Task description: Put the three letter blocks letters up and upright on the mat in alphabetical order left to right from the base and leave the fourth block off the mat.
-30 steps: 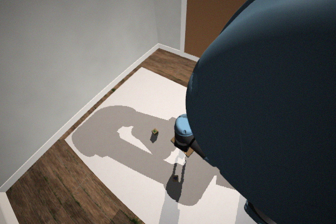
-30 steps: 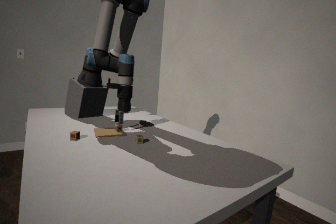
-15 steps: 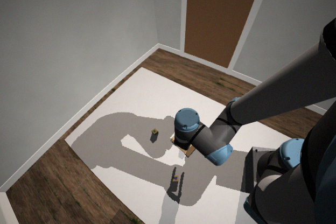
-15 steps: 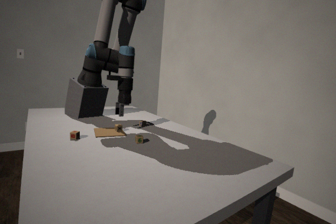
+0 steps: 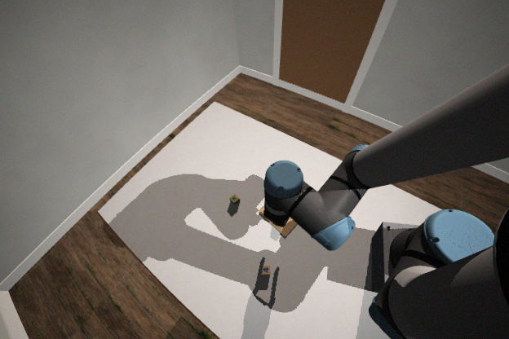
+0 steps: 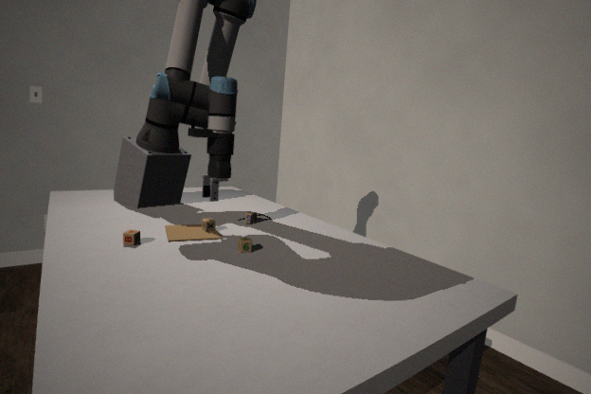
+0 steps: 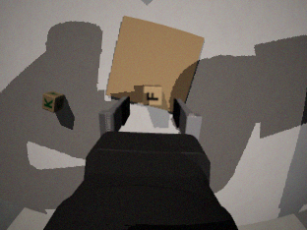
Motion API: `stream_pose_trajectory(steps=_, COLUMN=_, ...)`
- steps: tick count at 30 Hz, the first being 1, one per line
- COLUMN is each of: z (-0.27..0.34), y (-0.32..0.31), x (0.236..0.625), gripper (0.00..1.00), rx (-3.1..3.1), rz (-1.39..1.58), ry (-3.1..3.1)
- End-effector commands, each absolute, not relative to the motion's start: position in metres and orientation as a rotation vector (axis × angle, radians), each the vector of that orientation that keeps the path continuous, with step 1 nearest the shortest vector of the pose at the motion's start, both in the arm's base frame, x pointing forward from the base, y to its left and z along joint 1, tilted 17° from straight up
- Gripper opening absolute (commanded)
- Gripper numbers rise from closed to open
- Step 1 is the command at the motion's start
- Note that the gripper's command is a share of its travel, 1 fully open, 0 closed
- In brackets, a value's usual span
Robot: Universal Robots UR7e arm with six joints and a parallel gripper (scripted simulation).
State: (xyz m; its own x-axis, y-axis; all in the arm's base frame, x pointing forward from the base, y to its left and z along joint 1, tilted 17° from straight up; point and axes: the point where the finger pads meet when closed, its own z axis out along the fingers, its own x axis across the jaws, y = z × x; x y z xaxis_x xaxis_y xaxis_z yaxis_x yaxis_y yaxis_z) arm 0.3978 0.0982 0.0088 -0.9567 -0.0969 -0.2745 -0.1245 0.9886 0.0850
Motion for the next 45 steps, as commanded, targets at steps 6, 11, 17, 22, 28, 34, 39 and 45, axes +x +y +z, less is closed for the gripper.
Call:
stream_pose_trajectory(steps=6, z=0.009, y=0.098, x=0.398, gripper=1.00, rx=-0.162, rz=0.147, ry=2.859)
stream_pose_trajectory(steps=11, z=0.009, y=0.098, x=0.398, gripper=1.00, rx=-0.162, rz=0.147, ry=2.859)
stream_pose_trajectory(steps=17, z=0.009, y=0.098, x=0.398, gripper=1.00, rx=-0.162, rz=0.147, ry=2.859)
stream_pose_trajectory(steps=22, z=0.009, y=0.098, x=0.398, gripper=1.00, rx=-0.165, rz=0.146, ry=2.859)
stream_pose_trajectory(steps=28, z=0.010, y=0.098, x=0.400, gripper=1.00, rx=-0.190, rz=0.143, ry=2.857)
stream_pose_trajectory(steps=34, z=0.010, y=0.098, x=0.402, gripper=1.00, rx=-0.229, rz=0.137, ry=2.853)
stream_pose_trajectory(steps=39, z=0.012, y=0.098, x=0.407, gripper=1.00, rx=-0.310, rz=0.126, ry=2.843)
stream_pose_trajectory(steps=45, z=0.014, y=0.098, x=0.416, gripper=1.00, rx=-0.459, rz=0.105, ry=2.820)
